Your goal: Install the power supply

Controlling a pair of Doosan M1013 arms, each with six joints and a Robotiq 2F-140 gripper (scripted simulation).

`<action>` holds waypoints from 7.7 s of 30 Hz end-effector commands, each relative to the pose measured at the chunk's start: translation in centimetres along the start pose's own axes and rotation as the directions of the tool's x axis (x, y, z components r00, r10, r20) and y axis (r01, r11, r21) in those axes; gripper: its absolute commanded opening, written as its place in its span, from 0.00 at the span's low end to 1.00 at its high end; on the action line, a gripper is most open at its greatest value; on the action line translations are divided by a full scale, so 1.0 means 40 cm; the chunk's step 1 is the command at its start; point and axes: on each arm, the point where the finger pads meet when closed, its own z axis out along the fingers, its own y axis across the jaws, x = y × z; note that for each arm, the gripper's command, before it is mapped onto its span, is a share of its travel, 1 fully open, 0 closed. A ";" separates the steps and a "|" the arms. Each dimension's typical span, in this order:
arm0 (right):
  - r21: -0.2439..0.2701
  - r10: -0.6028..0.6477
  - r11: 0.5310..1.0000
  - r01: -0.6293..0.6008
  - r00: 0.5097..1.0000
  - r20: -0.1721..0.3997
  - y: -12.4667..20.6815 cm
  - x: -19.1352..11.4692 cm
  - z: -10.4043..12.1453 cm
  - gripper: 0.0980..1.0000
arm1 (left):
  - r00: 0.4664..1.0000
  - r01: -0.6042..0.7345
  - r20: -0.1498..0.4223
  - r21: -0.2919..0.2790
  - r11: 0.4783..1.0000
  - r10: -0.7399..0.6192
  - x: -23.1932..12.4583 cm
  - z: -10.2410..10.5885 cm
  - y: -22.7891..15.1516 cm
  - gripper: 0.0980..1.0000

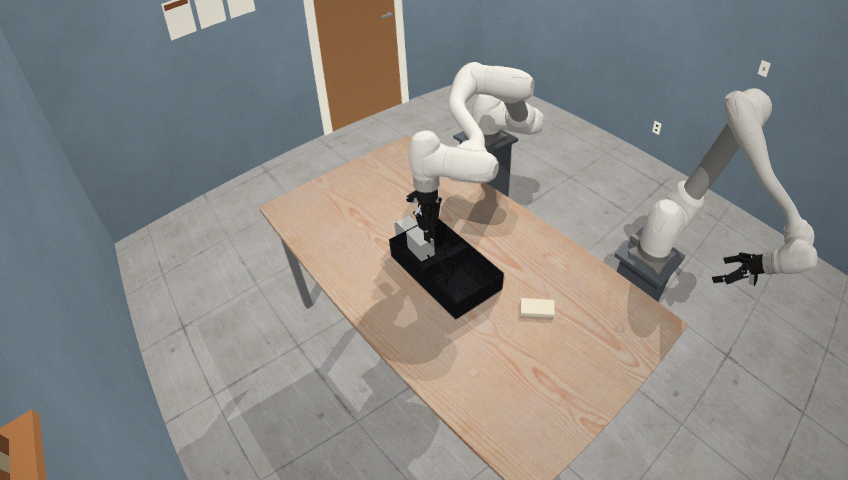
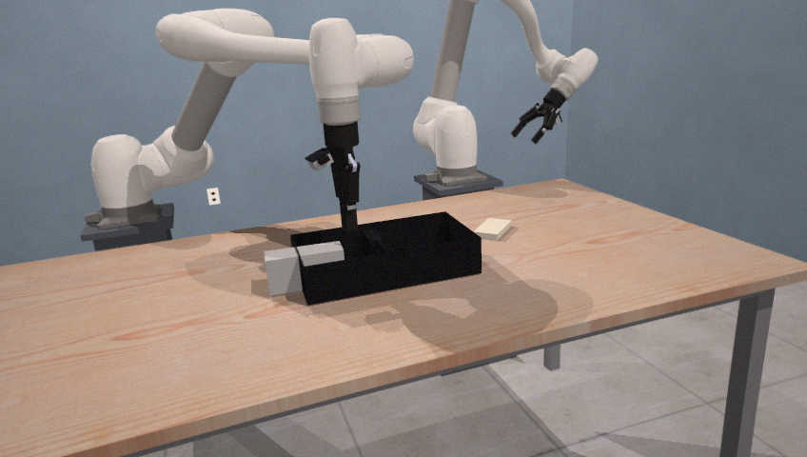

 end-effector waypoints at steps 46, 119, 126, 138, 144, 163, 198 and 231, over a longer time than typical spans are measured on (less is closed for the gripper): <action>0.001 0.000 1.000 0.000 1.000 0.001 -0.001 -0.001 0.272 0.11 | 1.000 0.000 -0.001 0.000 1.000 0.000 0.000 -0.001 0.000 1.00; 0.001 0.000 1.000 0.000 1.000 0.001 -0.001 -0.001 0.295 0.00 | 1.000 0.000 -0.001 0.000 1.000 0.000 0.000 -0.001 0.000 1.00; 0.001 0.000 1.000 0.000 1.000 0.001 -0.001 -0.001 0.295 0.00 | 1.000 0.000 -0.001 0.000 1.000 0.000 0.000 -0.001 0.000 1.00; 0.001 0.000 1.000 0.000 1.000 0.001 -0.001 -0.011 0.288 0.00 | 1.000 0.000 -0.001 0.000 1.000 0.000 0.000 -0.001 0.000 1.00; 0.001 0.000 1.000 0.000 1.000 0.001 -0.002 -0.026 0.280 0.00 | 1.000 0.000 -0.001 0.000 1.000 0.000 0.000 -0.001 0.000 1.00; 0.001 0.000 1.000 0.000 1.000 0.001 -0.004 -0.065 0.257 0.00 | 1.000 0.000 -0.001 0.000 1.000 0.000 0.000 -0.001 0.000 1.00; 0.001 0.000 1.000 0.000 1.000 0.001 -0.004 -0.065 0.257 0.20 | 1.000 0.000 -0.001 0.000 1.000 0.000 0.000 -0.001 0.000 1.00; 0.001 0.000 1.000 0.000 1.000 0.001 -0.004 -0.065 0.182 0.20 | 1.000 0.000 -0.001 0.000 1.000 0.000 0.000 -0.001 0.000 1.00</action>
